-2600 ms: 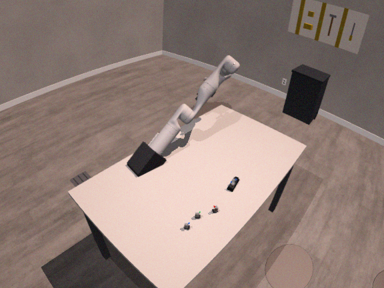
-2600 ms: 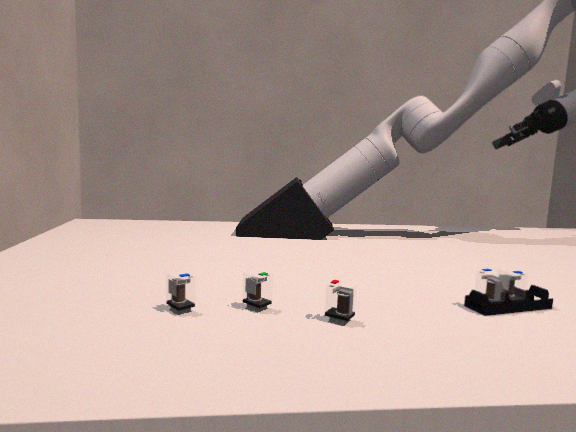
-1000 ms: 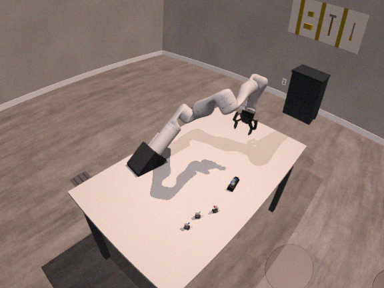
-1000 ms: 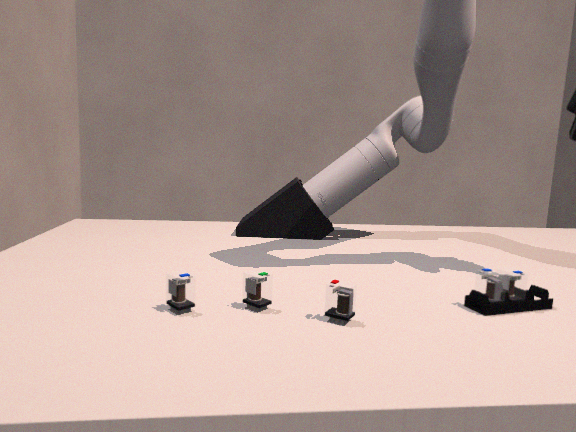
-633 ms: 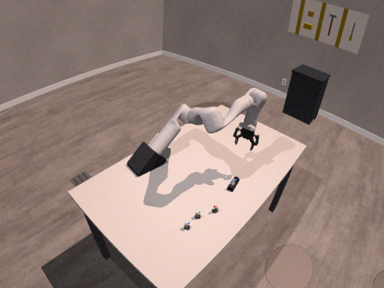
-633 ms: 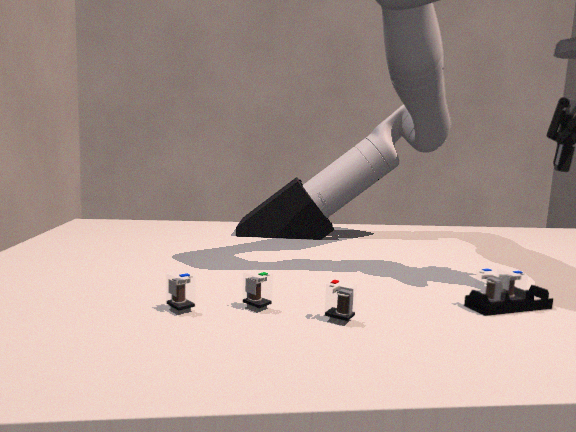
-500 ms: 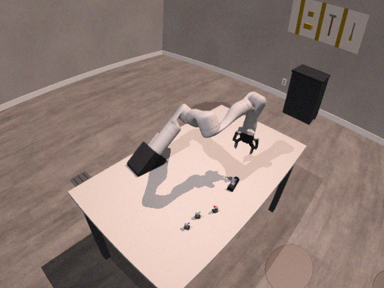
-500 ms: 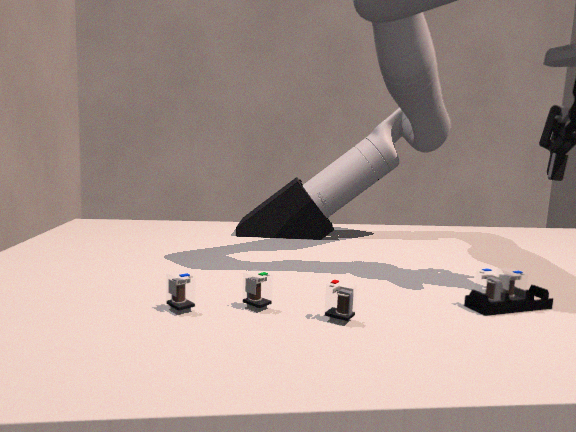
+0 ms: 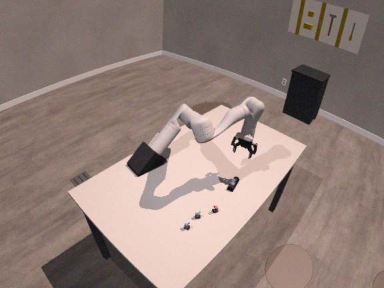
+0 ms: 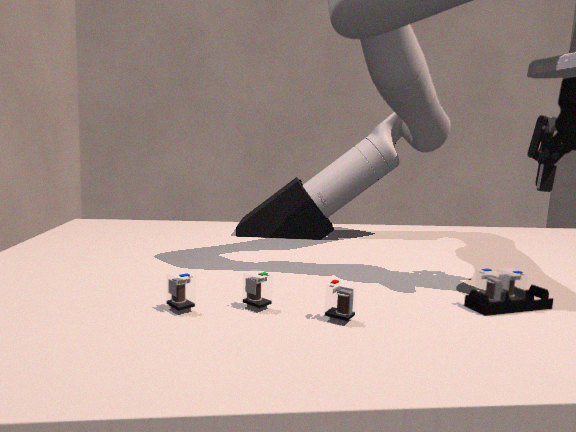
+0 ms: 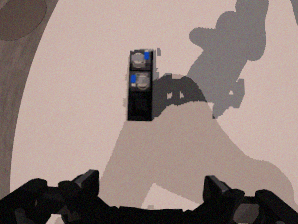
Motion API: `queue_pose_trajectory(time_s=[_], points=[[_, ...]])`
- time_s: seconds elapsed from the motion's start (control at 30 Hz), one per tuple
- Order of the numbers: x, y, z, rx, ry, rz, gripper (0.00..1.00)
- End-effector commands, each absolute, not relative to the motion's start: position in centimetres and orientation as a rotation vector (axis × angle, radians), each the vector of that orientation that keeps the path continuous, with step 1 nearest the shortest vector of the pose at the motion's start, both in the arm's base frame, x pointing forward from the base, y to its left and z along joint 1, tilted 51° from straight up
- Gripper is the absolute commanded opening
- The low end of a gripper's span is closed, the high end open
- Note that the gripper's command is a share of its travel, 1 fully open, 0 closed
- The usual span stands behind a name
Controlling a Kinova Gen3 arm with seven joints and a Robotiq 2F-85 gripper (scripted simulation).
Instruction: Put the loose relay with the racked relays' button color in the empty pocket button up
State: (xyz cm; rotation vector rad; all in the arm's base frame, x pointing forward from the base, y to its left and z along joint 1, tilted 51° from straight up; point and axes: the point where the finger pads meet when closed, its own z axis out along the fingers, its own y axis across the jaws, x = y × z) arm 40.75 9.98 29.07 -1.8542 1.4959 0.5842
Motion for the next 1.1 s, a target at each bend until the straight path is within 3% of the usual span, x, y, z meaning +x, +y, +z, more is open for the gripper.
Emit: queue_pose_trajectory(time_s=[0.0, 1.07], points=[[41.1, 9.9, 28.5, -1.848, 1.49, 0.584, 1.0], [41.9, 10.0, 26.8, -1.839, 1.473, 0.583, 1.0]])
